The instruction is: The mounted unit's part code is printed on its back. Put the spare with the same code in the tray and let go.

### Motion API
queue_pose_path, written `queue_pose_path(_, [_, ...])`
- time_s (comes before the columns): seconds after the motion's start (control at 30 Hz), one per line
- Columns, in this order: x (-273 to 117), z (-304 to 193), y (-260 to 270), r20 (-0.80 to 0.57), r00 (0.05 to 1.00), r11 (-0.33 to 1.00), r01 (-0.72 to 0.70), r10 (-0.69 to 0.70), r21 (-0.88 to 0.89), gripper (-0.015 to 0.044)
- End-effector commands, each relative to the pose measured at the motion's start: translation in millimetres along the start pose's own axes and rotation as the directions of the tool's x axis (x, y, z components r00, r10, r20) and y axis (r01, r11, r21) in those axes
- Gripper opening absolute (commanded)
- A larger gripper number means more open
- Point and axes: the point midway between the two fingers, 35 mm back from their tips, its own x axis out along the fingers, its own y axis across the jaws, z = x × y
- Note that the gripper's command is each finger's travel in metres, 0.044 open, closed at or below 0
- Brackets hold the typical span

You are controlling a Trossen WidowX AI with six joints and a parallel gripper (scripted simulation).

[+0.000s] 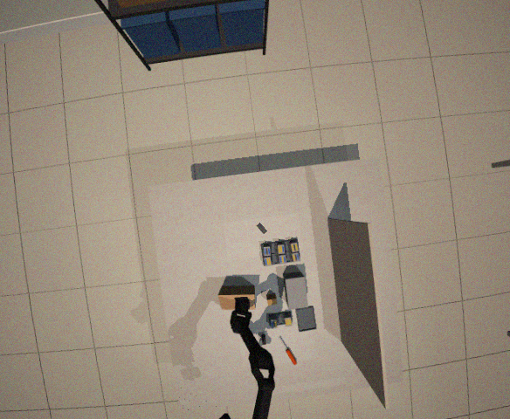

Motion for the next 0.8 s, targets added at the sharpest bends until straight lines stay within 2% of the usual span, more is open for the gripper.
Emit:
queue_pose_path(0.0, [42.1, -21.3, -5.3, -0.188, 0.982, 0.999, 0.009, -0.015, -0.034, 0.044])
queue_pose_path(0.23, [98.6, -93.4, 3.4, -0.497, 0.866, 0.988, -0.025, -0.053, -0.149, 0.044])
queue_pose_path(0.4, [116.2, -165.8, 16.7, -0.667, 0.736, 0.959, -0.096, -0.113, -0.268, 0.044])
queue_pose_path(0.57, [98.5, -235.8, 30.5, -0.795, 0.588, 0.927, -0.193, -0.152, -0.32, 0.044])
queue_pose_path(0.77, [65.1, -325.7, 38.0, -0.849, 0.446, 0.803, -0.373, -0.284, -0.465, 0.044])
